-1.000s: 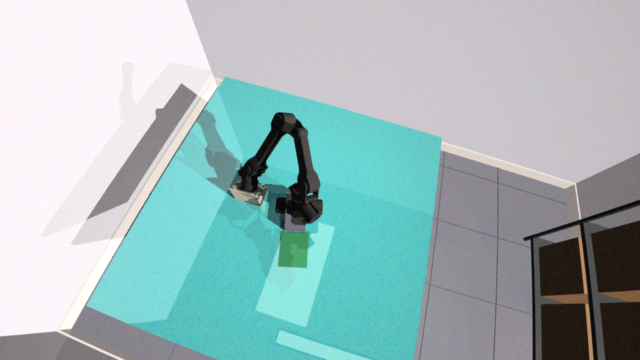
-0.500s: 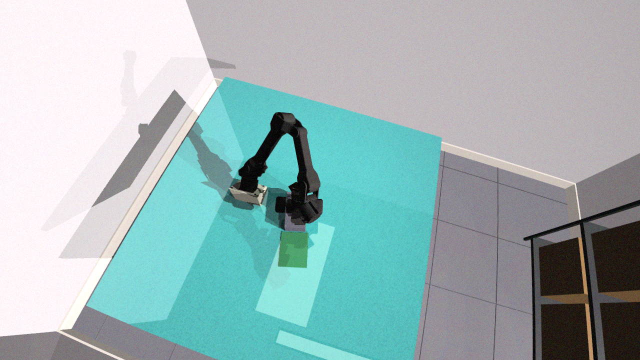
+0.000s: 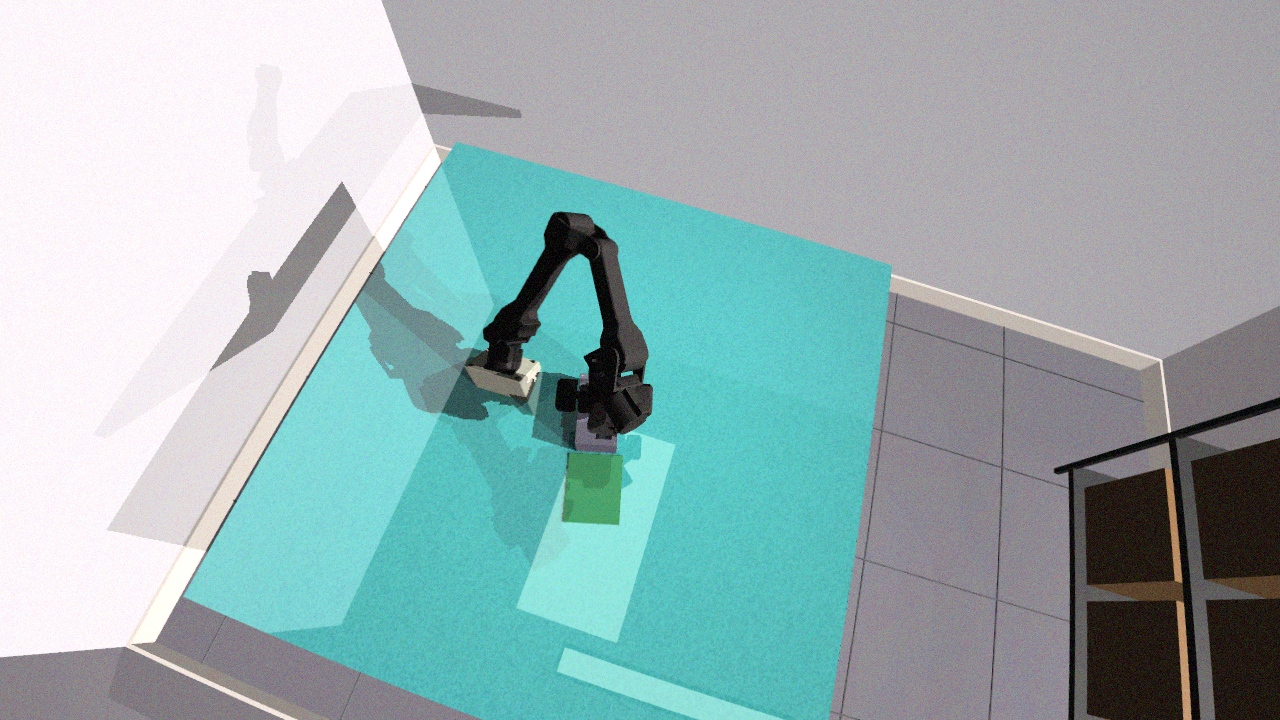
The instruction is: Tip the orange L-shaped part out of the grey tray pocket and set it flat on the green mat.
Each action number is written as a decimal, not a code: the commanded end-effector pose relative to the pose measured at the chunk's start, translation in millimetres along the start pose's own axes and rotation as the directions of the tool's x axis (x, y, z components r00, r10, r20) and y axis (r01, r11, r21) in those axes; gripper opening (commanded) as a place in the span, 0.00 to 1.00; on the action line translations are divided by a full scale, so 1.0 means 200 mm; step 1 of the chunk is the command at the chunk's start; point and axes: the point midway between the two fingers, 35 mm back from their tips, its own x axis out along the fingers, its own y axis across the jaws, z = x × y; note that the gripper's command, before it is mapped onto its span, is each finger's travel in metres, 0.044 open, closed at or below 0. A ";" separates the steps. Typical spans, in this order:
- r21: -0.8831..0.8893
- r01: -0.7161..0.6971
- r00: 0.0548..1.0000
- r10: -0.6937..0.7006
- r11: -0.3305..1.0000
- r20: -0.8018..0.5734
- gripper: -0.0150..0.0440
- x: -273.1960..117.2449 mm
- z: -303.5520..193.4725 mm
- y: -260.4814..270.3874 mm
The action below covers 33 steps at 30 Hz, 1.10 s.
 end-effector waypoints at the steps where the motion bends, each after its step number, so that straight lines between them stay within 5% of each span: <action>1: -0.001 -0.004 1.000 0.004 1.000 -0.001 0.25 -0.04 0.00 0.00; 33: 0.001 -0.004 1.000 0.004 1.000 0.000 0.25 -0.27 0.00 0.00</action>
